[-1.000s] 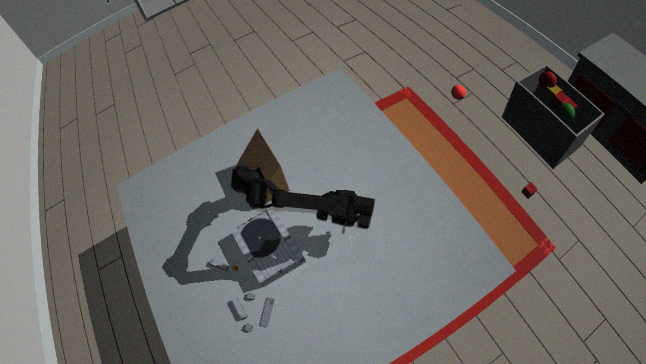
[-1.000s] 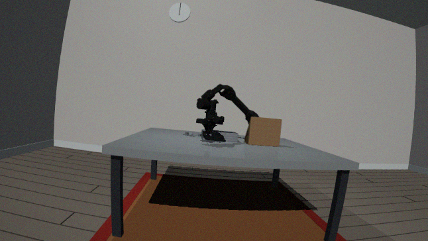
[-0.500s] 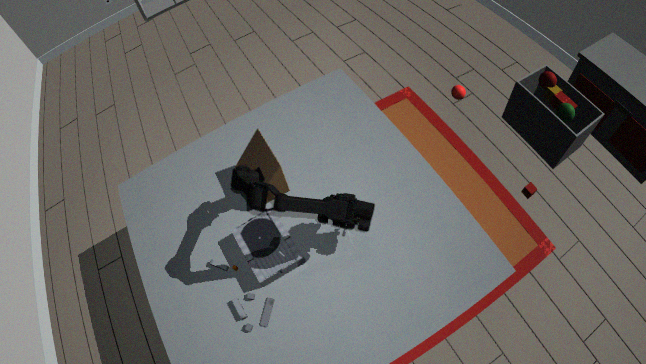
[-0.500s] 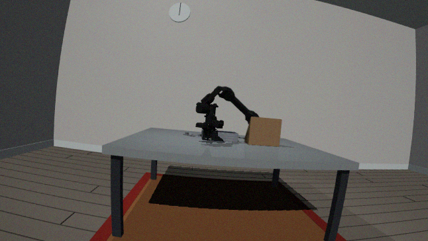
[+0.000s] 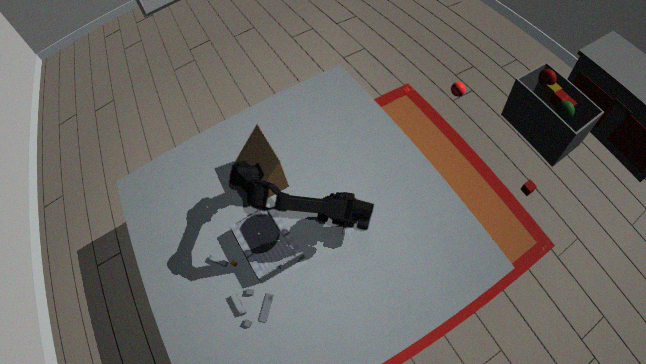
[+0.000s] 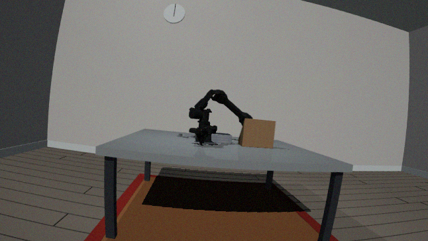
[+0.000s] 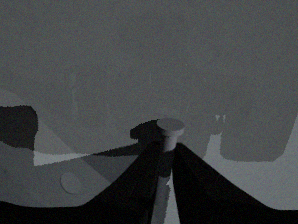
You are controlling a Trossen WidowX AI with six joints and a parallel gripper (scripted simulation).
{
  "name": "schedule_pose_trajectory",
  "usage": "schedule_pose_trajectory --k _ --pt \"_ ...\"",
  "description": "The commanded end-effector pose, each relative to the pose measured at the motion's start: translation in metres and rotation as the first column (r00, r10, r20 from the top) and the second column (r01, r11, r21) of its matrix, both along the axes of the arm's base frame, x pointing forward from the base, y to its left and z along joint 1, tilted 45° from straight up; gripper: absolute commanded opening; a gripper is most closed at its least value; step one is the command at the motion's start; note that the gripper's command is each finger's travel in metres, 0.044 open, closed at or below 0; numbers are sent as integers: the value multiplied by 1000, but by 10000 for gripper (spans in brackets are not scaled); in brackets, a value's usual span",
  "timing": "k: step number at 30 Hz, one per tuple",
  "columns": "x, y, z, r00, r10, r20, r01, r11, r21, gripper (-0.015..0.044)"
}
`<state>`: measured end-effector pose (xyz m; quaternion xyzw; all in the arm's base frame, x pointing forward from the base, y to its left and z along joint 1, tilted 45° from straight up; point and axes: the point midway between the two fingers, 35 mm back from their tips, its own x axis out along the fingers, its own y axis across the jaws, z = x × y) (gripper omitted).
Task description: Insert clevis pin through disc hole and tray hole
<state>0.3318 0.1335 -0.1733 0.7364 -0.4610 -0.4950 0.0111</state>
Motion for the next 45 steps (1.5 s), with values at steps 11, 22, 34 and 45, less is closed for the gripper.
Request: schedule_pose_trajectory --k 11,22,34,45 --pt "0 -4 -2 1000 1 -2 -1 1000 -5 0" --pt "-1 -1 -2 1000 7 6 -7 1000 -13 160" --pt "-8 9 -1 960 207 191 -151 950 -272 160" --pt "-8 5 -5 960 207 191 -151 950 -273 160"
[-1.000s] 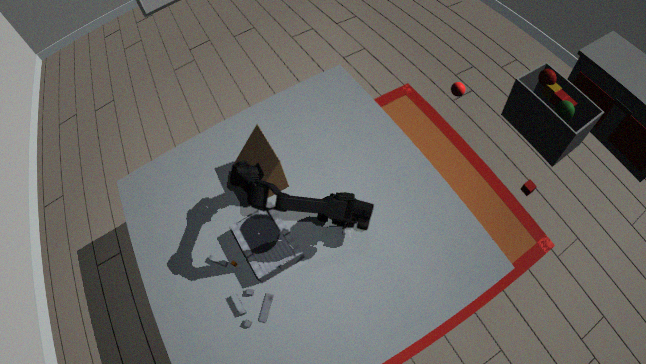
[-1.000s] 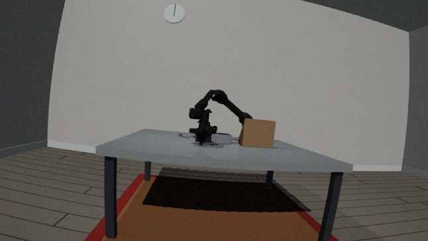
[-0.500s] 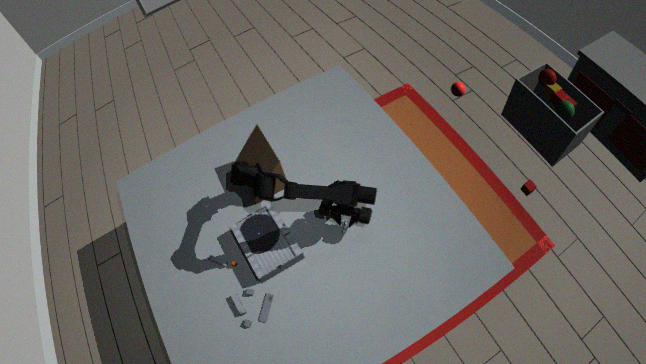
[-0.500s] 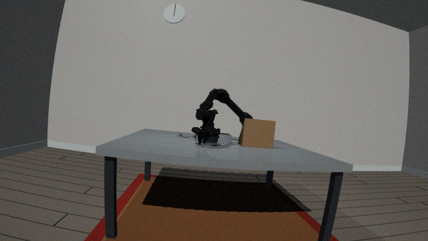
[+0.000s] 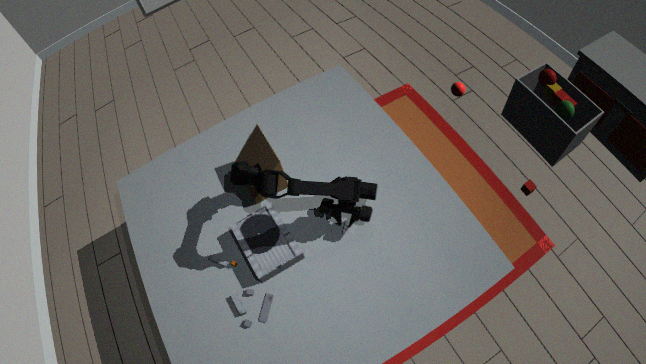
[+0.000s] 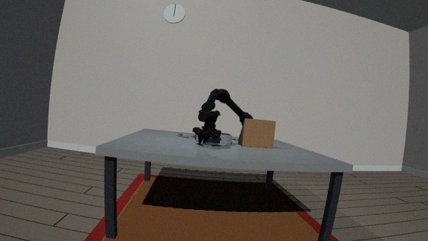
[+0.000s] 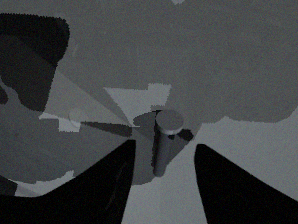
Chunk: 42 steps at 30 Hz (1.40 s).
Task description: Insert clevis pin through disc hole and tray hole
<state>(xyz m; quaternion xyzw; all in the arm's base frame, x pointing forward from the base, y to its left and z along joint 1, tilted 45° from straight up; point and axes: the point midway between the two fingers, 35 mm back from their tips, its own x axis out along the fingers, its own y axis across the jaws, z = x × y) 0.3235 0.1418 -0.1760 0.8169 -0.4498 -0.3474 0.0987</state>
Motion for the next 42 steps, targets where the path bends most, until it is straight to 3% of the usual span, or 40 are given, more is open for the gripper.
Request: schedule_pose_trajectory --k 1,20,26,42 --pt "1 -4 -3 1000 1 3 -1 1000 -5 160" --pt "1 -6 -5 1000 1 3 -1 1000 -5 160" --pt "1 -6 -5 1000 1 3 -1 1000 -5 3" --pt "0 3 4 1000 1 3 -1 1000 -2 0"
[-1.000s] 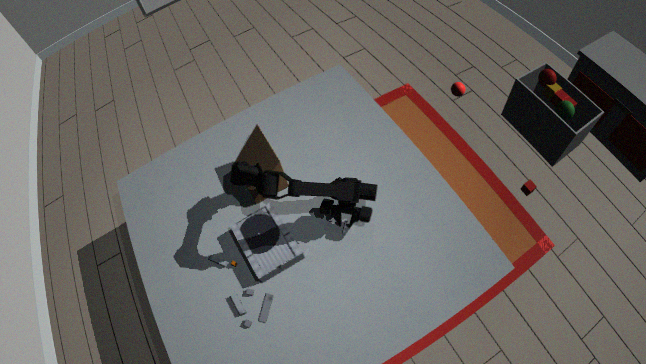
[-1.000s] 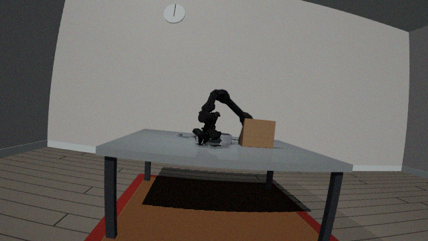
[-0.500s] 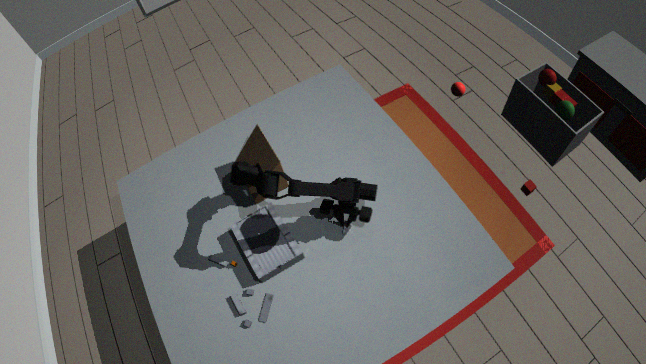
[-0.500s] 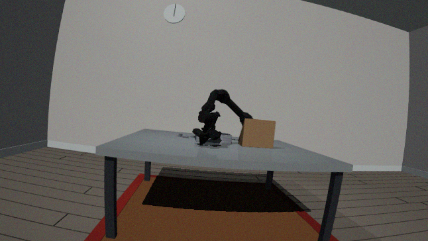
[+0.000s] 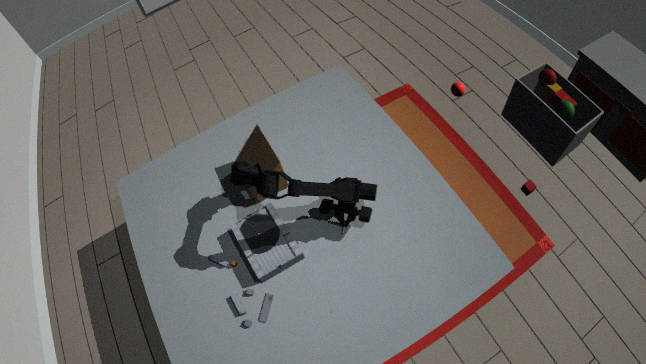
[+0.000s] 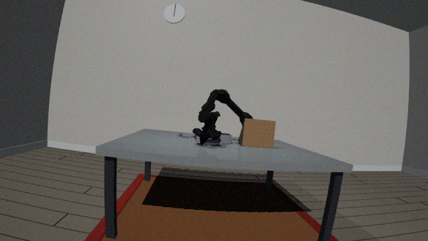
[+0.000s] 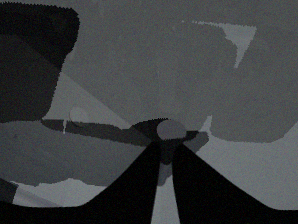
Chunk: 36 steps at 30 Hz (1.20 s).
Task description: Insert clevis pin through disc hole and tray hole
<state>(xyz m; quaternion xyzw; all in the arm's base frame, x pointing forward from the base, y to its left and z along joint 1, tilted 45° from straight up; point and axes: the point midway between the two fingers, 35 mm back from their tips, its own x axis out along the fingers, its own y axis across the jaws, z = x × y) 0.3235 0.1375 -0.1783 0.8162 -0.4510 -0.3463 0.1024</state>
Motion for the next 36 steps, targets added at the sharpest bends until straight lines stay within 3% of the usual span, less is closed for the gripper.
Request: schedule_pose_trajectory --k 1,20,25,36 --pt "-1 11 9 1000 0 5 0 1000 7 0" --pt "-6 47 46 1000 0 4 0 1000 9 0" --pt "-4 44 47 1000 0 7 0 1000 11 0" --pt "5 22 96 996 -85 35 83 994 68 0"
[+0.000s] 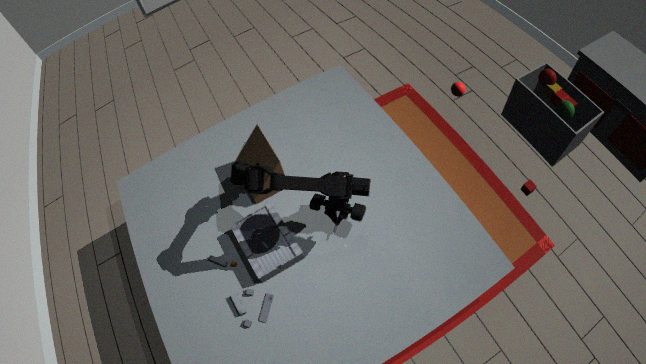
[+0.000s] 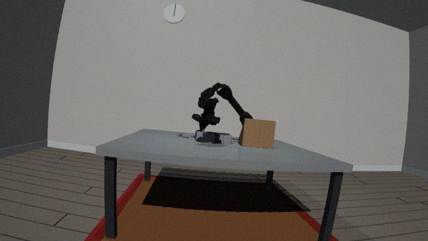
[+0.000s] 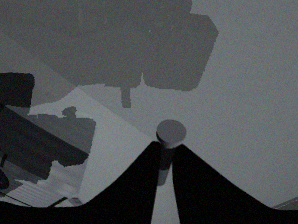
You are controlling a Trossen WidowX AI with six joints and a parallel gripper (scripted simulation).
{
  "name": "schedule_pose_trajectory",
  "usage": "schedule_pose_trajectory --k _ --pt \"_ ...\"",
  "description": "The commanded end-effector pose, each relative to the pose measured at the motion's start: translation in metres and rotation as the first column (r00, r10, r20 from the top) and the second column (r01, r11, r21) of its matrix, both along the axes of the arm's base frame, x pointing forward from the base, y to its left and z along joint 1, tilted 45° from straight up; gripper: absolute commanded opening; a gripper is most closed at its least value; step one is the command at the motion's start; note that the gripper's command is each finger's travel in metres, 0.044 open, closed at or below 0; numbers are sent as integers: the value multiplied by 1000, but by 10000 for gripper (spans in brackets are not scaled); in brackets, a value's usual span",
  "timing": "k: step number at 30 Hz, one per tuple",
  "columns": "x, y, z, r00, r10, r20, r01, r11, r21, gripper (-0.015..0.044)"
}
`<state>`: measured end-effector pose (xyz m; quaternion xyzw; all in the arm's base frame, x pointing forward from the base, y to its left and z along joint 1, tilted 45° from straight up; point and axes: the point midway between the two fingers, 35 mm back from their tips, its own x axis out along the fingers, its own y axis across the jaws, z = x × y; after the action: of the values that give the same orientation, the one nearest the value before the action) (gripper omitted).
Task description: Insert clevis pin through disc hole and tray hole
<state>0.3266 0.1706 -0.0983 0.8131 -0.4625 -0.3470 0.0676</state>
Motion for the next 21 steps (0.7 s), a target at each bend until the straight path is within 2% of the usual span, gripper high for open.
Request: schedule_pose_trajectory --k 1,21 --pt "2 -13 20 999 -46 9 46 999 24 0" --pt "-5 -66 100 978 -201 59 192 973 130 0"
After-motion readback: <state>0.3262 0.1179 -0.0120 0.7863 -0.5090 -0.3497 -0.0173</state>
